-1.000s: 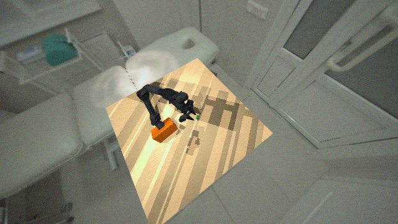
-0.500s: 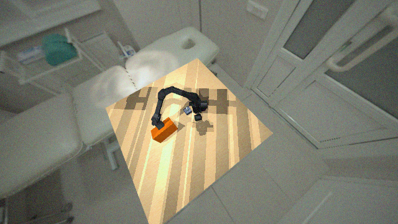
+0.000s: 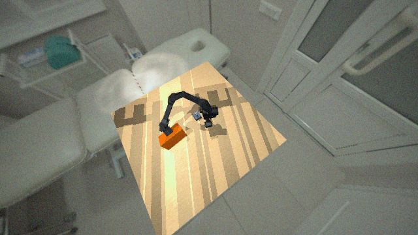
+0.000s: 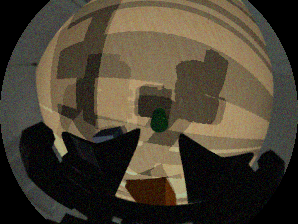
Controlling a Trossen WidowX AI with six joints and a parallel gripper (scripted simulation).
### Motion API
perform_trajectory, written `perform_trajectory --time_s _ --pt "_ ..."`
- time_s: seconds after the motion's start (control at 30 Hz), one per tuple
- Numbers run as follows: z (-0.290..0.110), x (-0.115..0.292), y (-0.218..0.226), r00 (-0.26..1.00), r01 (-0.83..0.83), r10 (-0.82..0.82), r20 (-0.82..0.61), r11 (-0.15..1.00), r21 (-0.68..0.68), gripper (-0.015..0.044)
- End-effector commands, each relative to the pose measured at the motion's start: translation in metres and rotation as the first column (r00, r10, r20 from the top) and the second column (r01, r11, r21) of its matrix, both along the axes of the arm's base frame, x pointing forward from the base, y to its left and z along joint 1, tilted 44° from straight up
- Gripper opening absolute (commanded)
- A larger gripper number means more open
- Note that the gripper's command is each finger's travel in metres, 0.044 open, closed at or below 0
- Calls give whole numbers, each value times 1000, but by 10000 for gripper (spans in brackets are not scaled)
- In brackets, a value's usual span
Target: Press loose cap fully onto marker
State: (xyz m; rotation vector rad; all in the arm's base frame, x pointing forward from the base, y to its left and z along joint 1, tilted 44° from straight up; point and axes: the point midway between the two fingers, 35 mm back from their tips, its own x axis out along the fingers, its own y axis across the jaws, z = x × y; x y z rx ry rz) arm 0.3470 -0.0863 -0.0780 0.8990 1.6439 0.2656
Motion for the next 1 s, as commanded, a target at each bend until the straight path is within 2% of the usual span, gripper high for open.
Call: perform_trajectory --time_s 0.0,0.97 --pt "-7 0 6 1000 14 -14 0 1000 5 240" --pt "-39 0 37 1000 15 -15 0 1000 7 240"
